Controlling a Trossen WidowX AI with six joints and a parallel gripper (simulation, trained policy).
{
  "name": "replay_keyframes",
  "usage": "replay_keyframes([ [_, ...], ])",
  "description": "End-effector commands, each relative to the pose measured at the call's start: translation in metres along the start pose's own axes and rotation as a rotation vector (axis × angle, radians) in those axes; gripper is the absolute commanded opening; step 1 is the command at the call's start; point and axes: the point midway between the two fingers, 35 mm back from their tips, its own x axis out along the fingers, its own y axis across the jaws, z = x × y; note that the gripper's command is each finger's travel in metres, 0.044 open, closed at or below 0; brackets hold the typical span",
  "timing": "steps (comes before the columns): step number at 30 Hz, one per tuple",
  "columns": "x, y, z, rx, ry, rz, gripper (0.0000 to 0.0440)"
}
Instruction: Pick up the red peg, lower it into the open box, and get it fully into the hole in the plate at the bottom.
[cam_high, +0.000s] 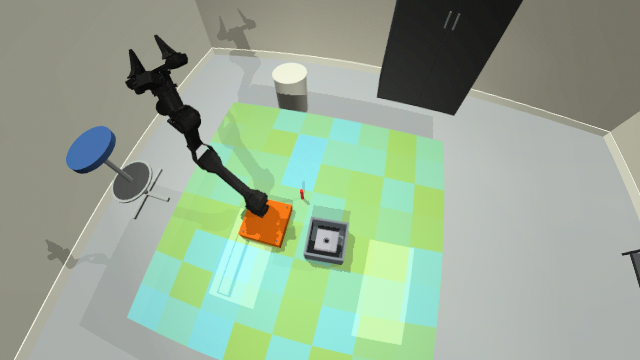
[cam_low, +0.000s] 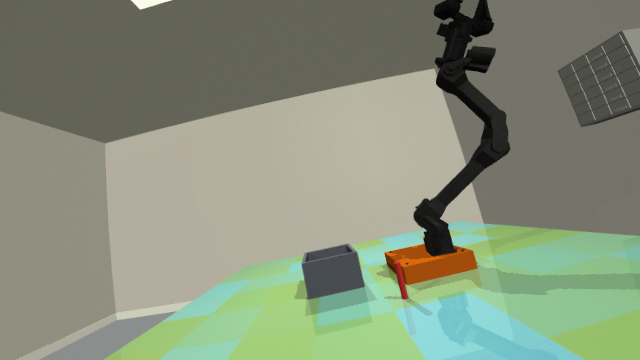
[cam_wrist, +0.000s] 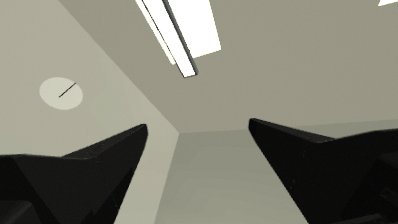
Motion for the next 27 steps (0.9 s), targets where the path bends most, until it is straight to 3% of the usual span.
replay_keyframes([
  [1, -0.011, -0.038, 0.026, 0.04, -0.082, -0.094, 0.044],
  [13, -0.077, -0.154, 0.099, 0.126, -0.344, -0.409, 0.044],
  [27, -0.203, -0.257, 0.162, 0.25, -0.671, -0.749, 0.044],
])
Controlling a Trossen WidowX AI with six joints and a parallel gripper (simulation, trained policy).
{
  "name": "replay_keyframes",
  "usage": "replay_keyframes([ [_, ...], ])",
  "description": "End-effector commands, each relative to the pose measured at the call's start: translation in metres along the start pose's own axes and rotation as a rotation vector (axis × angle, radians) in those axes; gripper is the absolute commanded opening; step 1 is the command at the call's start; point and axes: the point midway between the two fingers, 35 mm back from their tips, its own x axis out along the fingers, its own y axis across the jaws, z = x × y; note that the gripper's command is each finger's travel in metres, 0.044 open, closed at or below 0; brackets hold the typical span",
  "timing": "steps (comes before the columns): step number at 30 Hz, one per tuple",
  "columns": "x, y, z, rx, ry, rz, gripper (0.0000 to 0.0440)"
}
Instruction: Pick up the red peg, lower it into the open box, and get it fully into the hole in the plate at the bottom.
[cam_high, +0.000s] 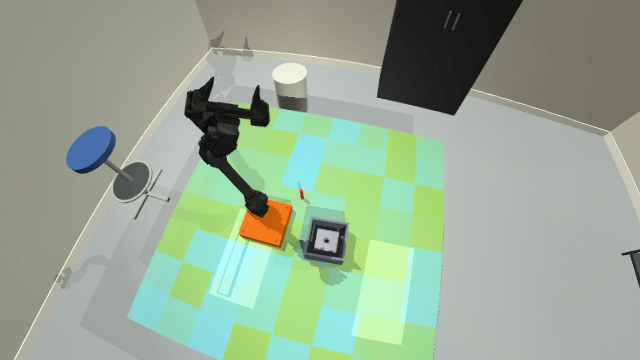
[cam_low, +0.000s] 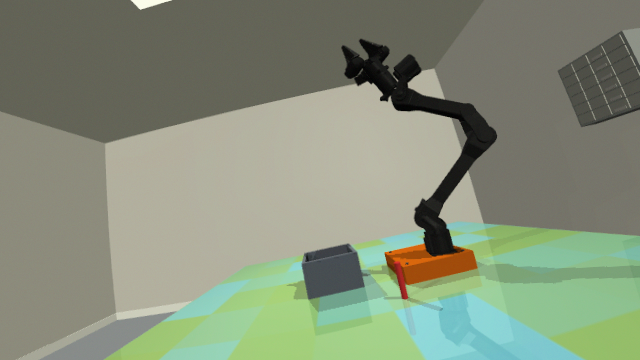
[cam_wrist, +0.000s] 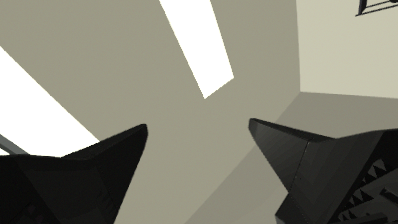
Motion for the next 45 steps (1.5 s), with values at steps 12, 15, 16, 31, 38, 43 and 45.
replay_keyframes([
  [12, -0.035, -0.13, 0.122, 0.164, -0.341, -0.356, 0.044],
  [15, -0.049, -0.155, 0.141, 0.202, -0.409, -0.425, 0.044],
  [16, -0.054, -0.163, 0.146, 0.215, -0.432, -0.449, 0.044],
  [31, -0.145, -0.281, 0.168, 0.346, -0.7, -0.86, 0.044],
  [38, -0.195, -0.323, 0.147, 0.324, -0.746, -1.114, 0.044],
  [43, -0.231, -0.344, 0.129, 0.297, -0.752, -1.297, 0.044],
  [45, -0.245, -0.35, 0.122, 0.285, -0.75, -1.37, 0.044],
])
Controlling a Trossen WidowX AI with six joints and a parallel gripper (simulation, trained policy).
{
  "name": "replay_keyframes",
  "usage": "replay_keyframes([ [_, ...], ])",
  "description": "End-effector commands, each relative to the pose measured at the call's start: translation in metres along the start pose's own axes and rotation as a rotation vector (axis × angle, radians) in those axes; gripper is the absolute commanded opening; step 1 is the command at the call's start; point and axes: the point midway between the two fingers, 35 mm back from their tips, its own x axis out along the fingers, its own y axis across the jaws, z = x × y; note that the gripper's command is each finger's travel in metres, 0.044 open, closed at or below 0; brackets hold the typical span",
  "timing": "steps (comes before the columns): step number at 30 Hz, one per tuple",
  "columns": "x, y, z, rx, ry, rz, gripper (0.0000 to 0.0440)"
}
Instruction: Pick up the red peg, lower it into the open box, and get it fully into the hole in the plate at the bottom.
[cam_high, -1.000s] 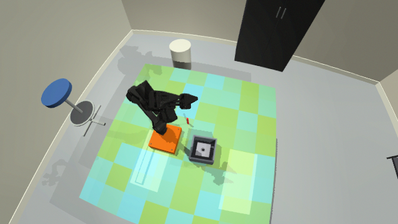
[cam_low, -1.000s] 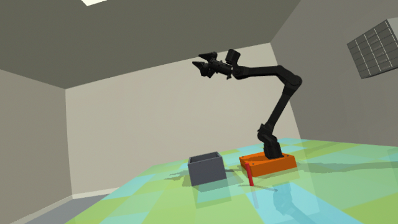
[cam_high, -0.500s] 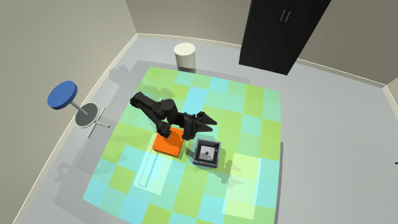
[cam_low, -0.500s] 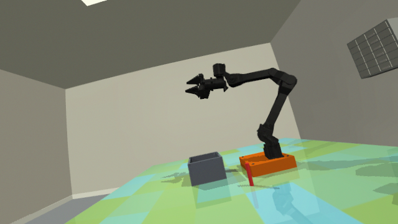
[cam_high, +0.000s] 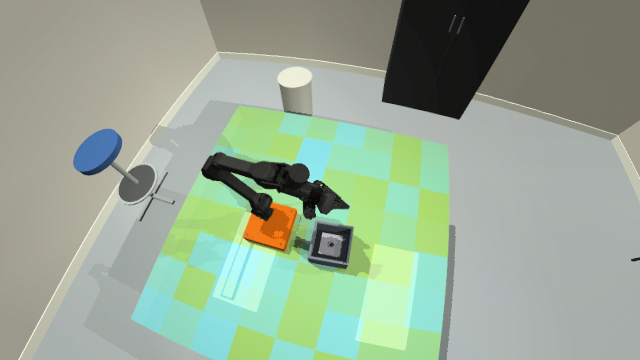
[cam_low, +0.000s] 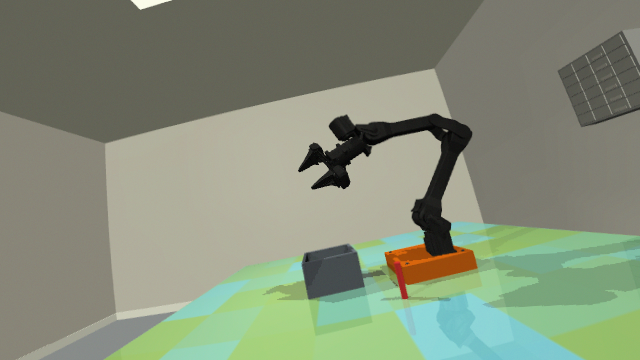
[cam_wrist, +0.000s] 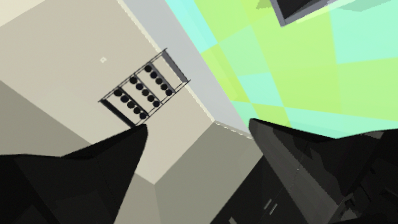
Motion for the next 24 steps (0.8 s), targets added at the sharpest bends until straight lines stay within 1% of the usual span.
replay_keyframes([
  [1, 0.006, -0.032, 0.008, -0.05, -0.053, -0.115, 0.044],
  [11, 0.001, -0.111, 0.025, -0.188, -0.165, -0.422, 0.044],
  [24, -0.024, -0.196, 0.052, -0.395, -0.293, -0.81, 0.044],
])
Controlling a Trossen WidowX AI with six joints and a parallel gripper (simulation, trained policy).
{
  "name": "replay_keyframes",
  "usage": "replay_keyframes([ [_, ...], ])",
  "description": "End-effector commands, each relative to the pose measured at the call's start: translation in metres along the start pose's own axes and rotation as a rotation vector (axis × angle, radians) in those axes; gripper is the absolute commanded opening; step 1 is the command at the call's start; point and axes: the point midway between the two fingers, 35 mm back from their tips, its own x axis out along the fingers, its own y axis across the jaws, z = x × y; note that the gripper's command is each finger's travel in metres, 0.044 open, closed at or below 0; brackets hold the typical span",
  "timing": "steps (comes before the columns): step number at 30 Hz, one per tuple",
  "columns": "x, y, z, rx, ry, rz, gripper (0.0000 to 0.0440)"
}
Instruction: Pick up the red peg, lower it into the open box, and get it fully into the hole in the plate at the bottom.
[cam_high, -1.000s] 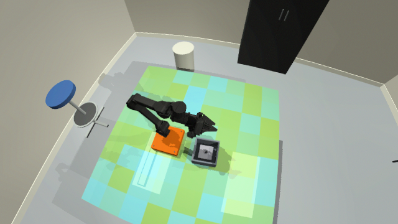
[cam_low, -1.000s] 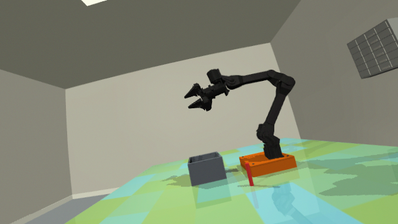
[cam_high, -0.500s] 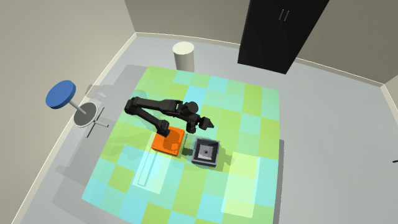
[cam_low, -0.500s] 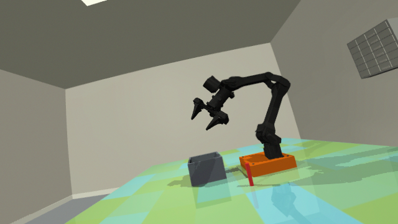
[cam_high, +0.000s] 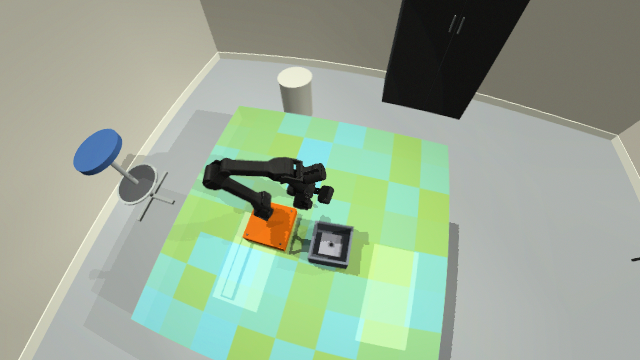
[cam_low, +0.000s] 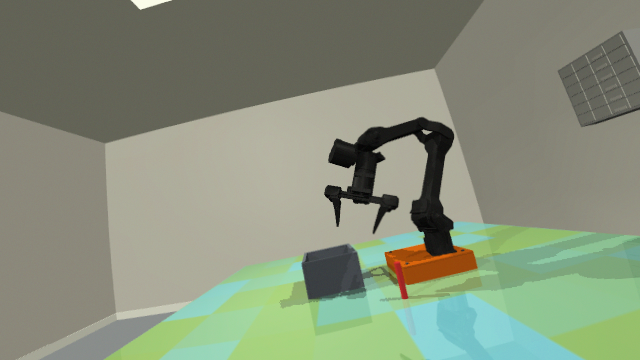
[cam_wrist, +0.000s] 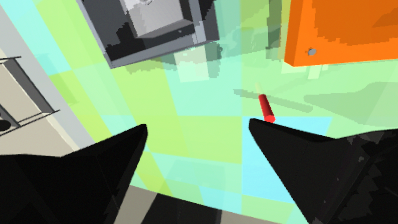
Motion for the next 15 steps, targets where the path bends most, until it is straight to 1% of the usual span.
replay_keyframes([
  [1, 0.013, -0.024, 0.002, -0.07, -0.045, -0.11, 0.044],
  [8, 0.03, -0.055, -0.001, -0.203, -0.082, -0.242, 0.044],
  [15, 0.052, -0.072, -0.005, -0.3, -0.084, -0.286, 0.044],
])
